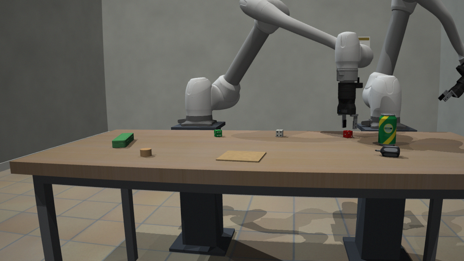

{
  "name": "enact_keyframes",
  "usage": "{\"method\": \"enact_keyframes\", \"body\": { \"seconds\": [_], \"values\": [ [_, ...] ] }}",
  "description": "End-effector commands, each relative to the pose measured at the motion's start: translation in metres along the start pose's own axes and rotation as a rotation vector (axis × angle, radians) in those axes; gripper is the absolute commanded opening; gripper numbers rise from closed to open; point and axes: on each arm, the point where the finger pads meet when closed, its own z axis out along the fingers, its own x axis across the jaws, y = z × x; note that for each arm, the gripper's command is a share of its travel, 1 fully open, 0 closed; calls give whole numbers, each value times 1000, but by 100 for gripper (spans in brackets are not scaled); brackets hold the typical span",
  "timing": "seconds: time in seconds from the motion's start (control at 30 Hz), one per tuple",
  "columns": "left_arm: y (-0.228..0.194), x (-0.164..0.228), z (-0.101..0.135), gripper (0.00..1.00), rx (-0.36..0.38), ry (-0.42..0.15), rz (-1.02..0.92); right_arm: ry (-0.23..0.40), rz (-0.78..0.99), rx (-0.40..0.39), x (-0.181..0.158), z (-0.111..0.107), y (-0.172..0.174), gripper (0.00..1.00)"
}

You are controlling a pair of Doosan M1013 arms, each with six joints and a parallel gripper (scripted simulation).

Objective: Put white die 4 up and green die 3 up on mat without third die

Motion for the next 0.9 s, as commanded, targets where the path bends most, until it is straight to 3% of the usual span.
{"method": "enact_keyframes", "body": {
  "seconds": [0.0,0.37,0.6,0.87],
  "values": [
    [-3,4,2,100,3,7,-7,1,4,0,1,-2,-2,100],
    [-3,4,2,100,3,7,-7,1,4,0,1,-3,-2,100],
    [-3,4,2,100,3,7,-7,1,4,0,1,-18,-2,100],
    [-3,4,2,100,3,7,-7,1,4,0,1,-76,-2,100]
  ]
}}
